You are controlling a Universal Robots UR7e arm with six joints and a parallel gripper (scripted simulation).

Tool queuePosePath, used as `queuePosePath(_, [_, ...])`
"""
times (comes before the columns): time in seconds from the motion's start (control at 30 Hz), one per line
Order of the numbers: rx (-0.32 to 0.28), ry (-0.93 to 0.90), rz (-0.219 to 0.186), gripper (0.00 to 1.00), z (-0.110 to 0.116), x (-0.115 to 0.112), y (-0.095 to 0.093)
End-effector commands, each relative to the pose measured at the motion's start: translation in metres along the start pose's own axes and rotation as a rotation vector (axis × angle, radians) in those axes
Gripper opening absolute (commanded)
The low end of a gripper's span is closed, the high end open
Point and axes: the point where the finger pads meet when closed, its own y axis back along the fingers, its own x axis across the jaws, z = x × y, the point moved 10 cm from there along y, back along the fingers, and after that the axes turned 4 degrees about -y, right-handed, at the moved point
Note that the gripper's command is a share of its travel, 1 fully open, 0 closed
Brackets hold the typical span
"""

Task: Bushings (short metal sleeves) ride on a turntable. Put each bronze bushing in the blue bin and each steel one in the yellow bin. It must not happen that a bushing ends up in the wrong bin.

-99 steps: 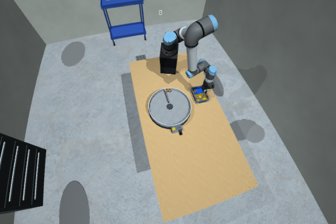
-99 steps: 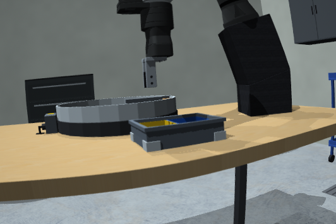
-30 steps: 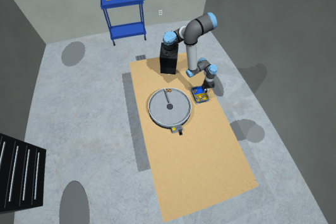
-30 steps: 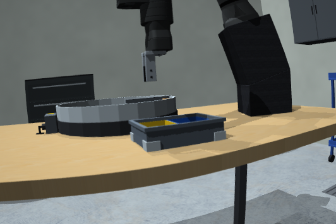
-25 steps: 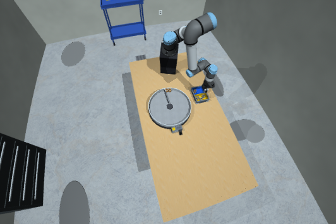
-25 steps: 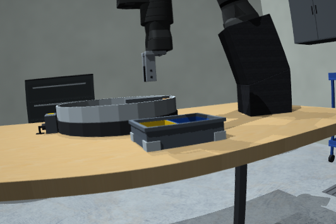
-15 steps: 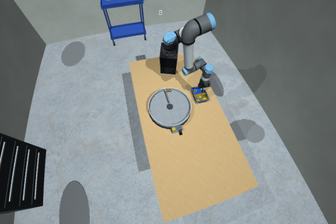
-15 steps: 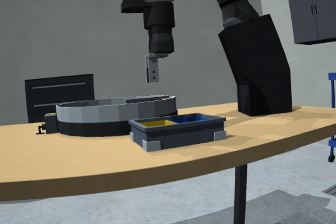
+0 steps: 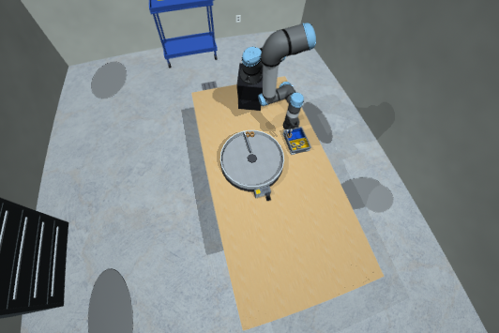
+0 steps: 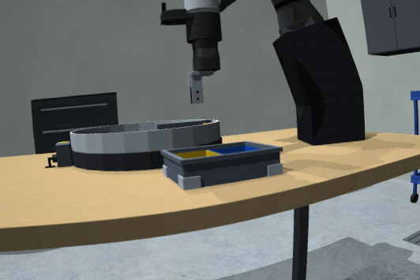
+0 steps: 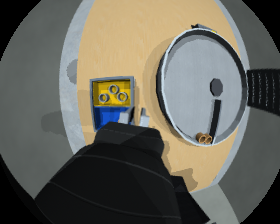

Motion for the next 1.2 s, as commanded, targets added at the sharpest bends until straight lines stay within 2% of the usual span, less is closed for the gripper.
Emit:
queuePosePath(0.0, [0.003,-0.035,-0.003,0.4,0.008,0.035,-0.001])
queuePosePath(0.1, [0.003,-0.058,-0.003,0.4,0.014,0.057,-0.002])
queuePosePath(0.2, [0.003,-0.058,-0.003,0.4,0.014,0.057,-0.002])
queuePosePath(0.33, [0.002,-0.101,-0.002,0.4,0.024,0.098,-0.004])
queuePosePath(0.43, [0.002,-0.105,-0.003,0.4,0.025,0.102,-0.004])
queuePosePath(0.47, [0.002,-0.116,-0.003,0.4,0.028,0.113,-0.004])
queuePosePath(0.57, [0.002,-0.116,-0.003,0.4,0.028,0.113,-0.004])
queuePosePath(0.67, [0.002,-0.151,-0.003,0.4,0.037,0.146,-0.006])
queuePosePath(0.77, [0.002,-0.174,-0.003,0.4,0.042,0.169,-0.006])
queuePosePath(0.87, [0.002,-0.174,-0.003,0.4,0.042,0.169,-0.006])
queuePosePath(0.93, [0.002,-0.198,-0.003,0.4,0.048,0.191,-0.007])
queuePosePath(1.0, [0.002,-0.198,-0.003,0.4,0.048,0.191,-0.007])
queuePosePath(1.1, [0.002,-0.231,-0.002,0.4,0.056,0.223,-0.009])
queuePosePath(1.17, [0.002,-0.231,-0.002,0.4,0.056,0.223,-0.009])
